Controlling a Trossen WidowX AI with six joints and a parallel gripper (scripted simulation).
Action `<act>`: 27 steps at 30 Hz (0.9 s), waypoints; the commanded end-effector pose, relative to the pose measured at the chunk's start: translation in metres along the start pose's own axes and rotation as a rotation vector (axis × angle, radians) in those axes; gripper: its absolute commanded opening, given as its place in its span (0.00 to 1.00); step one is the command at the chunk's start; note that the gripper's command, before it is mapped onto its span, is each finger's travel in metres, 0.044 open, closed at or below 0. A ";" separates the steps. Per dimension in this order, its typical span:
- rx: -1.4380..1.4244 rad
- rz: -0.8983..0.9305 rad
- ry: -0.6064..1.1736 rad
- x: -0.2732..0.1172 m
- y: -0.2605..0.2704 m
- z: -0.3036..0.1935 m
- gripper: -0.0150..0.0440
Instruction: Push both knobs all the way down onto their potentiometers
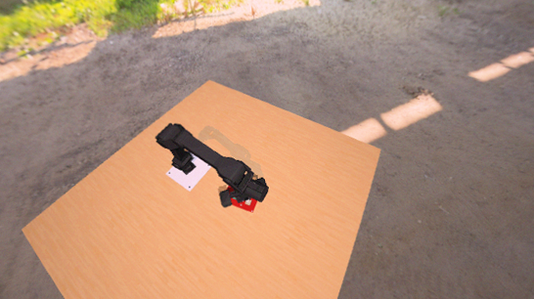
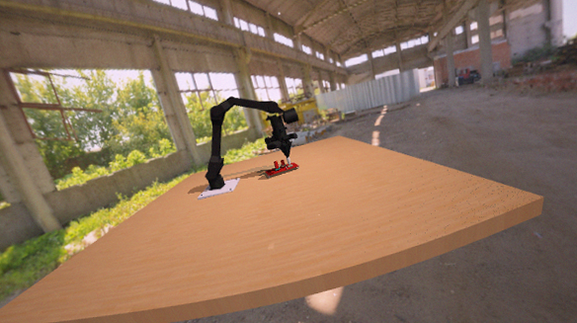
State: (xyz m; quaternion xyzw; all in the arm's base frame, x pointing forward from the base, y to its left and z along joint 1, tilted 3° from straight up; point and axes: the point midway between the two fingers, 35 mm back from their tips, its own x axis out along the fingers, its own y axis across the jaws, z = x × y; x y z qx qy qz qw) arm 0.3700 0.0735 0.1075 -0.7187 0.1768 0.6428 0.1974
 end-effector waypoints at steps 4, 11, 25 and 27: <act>-0.004 0.023 -0.019 0.023 -0.001 -0.002 0.25; -0.004 0.023 -0.019 0.023 -0.001 -0.002 0.25; -0.004 0.023 -0.019 0.023 -0.001 -0.002 0.25; -0.004 0.023 -0.019 0.021 -0.001 -0.003 0.25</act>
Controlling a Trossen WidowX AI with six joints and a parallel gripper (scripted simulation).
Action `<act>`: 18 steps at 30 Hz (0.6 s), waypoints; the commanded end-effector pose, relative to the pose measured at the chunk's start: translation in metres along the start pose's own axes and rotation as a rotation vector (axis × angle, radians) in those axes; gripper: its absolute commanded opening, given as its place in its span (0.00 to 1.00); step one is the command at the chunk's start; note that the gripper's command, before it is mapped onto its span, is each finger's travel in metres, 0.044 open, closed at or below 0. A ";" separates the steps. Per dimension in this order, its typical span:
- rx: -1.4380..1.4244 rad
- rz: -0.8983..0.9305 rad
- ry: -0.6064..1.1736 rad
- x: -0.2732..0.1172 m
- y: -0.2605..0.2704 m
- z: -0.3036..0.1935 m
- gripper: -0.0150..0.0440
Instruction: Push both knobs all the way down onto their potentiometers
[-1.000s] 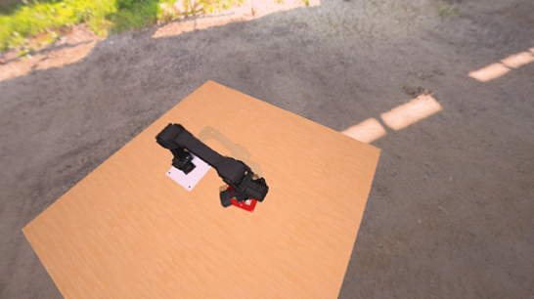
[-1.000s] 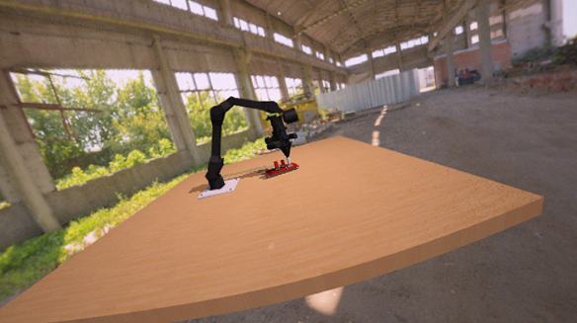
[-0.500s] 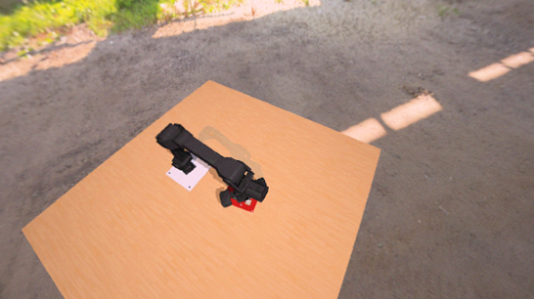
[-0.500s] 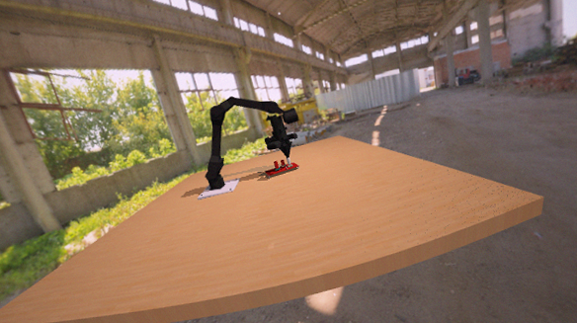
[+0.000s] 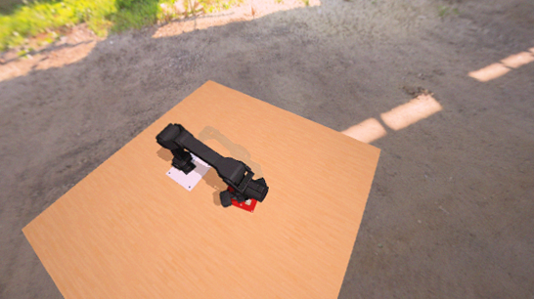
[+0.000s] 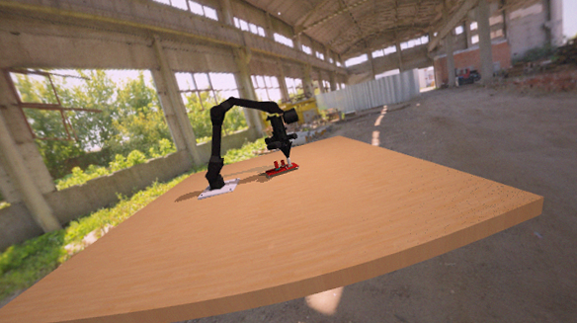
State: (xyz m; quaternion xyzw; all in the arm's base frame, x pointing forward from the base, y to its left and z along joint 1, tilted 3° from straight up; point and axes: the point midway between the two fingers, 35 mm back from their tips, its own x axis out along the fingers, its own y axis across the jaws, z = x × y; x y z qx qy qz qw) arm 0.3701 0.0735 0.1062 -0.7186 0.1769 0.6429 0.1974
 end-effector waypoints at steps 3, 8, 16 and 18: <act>-0.004 0.023 -0.019 0.016 -0.001 -0.003 0.25; -0.004 0.022 -0.019 0.008 -0.001 -0.003 0.25; -0.004 0.022 -0.019 -0.005 -0.002 -0.004 0.25; -0.004 0.022 -0.019 -0.008 -0.002 -0.004 0.25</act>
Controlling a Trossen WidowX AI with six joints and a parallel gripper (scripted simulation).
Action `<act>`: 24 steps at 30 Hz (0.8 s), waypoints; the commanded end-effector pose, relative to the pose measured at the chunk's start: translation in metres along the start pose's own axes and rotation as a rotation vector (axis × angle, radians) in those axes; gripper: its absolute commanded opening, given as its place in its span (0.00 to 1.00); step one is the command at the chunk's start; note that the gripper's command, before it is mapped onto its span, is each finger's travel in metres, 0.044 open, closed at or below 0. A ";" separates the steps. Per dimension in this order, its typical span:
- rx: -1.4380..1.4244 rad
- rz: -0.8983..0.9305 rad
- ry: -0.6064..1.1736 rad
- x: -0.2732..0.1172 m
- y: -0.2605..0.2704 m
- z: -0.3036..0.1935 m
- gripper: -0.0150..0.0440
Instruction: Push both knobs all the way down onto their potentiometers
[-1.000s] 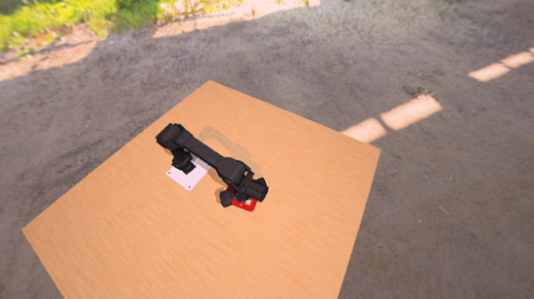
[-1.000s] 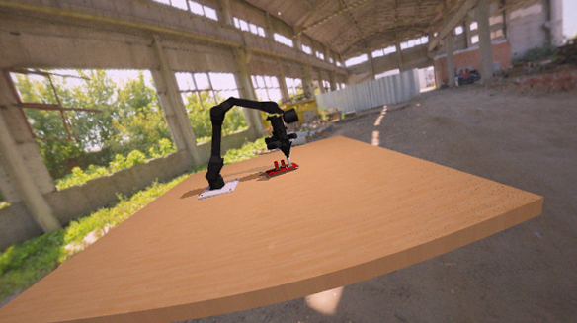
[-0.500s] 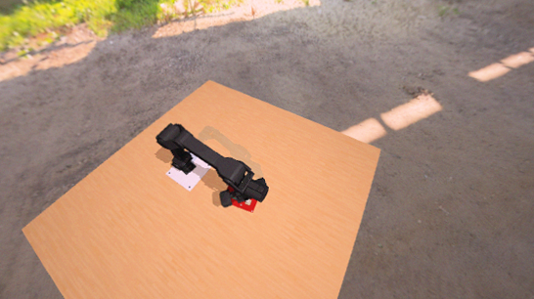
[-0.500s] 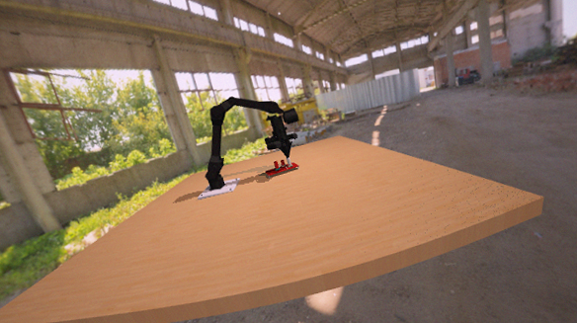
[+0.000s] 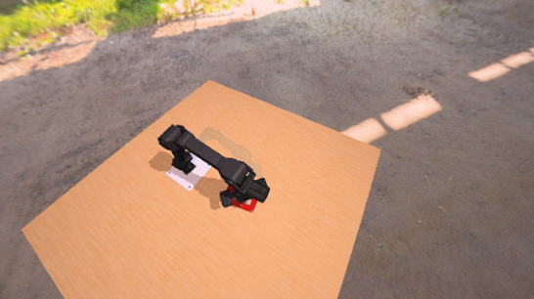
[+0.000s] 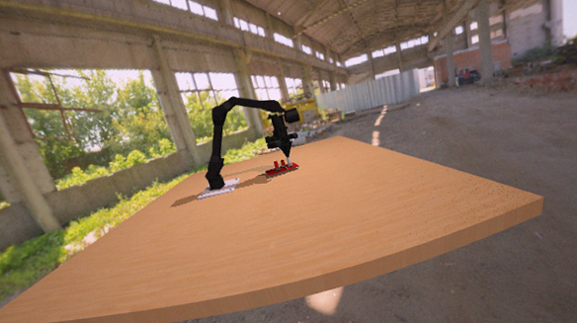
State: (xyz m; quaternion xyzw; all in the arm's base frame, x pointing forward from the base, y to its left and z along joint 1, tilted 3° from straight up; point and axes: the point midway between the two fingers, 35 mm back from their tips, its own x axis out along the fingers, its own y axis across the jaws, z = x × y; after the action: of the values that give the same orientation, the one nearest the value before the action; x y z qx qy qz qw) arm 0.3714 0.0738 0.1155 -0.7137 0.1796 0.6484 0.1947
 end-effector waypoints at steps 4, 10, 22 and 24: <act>-0.004 0.011 -0.007 -0.006 0.000 -0.002 0.25; -0.004 0.011 -0.007 -0.015 0.000 -0.001 0.25; 0.000 0.014 -0.015 -0.012 0.001 0.001 0.65; 0.003 0.014 -0.016 -0.015 0.005 0.007 0.74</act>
State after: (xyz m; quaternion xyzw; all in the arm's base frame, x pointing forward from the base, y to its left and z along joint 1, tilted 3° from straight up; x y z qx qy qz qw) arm 0.3690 0.0732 0.1264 -0.7068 0.1834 0.6560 0.1909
